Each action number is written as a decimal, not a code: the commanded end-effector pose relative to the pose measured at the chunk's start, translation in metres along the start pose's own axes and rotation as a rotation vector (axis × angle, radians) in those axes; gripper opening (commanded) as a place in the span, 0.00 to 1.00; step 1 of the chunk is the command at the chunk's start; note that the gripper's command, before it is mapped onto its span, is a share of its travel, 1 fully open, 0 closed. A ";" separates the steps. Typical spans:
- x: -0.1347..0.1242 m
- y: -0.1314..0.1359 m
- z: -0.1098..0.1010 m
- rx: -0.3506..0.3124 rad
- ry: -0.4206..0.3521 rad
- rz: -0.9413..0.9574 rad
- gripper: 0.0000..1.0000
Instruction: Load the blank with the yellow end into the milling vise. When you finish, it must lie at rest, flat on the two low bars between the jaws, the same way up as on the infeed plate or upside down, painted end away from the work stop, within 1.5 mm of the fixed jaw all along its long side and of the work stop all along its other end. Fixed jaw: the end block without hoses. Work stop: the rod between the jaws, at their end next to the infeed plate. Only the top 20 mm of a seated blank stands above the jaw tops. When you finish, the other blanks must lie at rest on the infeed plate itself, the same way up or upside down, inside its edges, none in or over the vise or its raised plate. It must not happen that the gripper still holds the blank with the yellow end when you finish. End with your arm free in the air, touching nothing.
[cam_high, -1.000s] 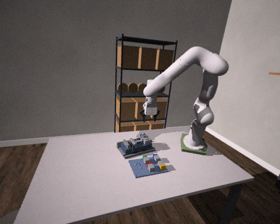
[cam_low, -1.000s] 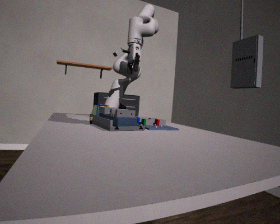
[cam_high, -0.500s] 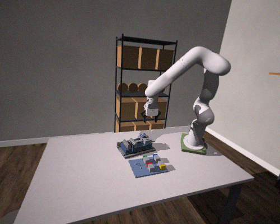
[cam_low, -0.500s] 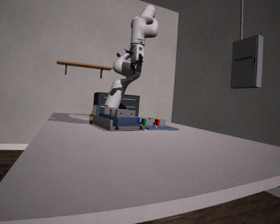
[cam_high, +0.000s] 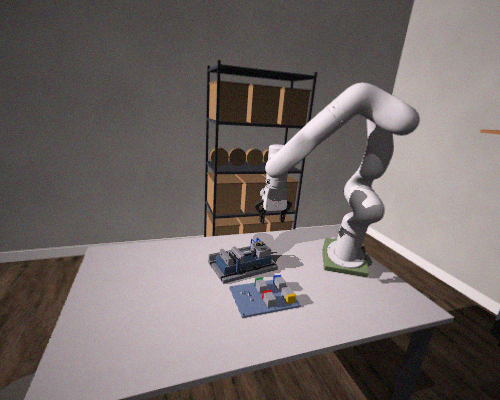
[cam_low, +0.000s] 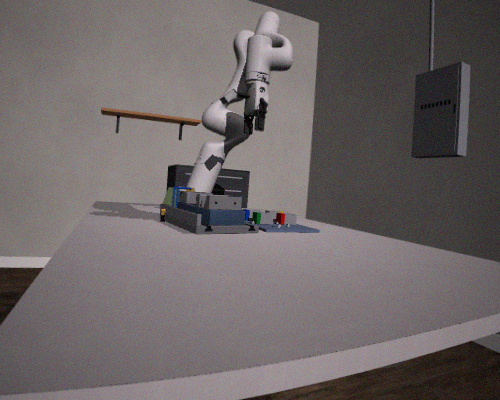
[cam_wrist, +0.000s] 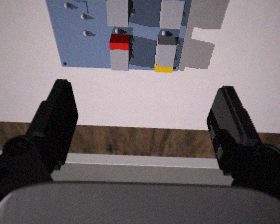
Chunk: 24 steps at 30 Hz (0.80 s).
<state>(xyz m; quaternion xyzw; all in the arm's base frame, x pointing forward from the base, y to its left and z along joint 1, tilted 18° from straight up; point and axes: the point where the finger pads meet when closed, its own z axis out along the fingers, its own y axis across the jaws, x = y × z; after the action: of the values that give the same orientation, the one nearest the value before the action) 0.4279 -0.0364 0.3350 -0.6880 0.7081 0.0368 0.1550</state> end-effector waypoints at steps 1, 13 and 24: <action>-0.029 -0.001 -0.001 0.002 0.002 0.000 1.00; -0.057 0.000 -0.001 0.002 0.000 -0.001 1.00; -0.104 0.000 -0.001 0.001 0.001 0.000 1.00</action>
<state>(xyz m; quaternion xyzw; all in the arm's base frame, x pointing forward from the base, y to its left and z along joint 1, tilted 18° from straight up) 0.4273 0.0544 0.3606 -0.6886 0.7071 0.0374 0.1563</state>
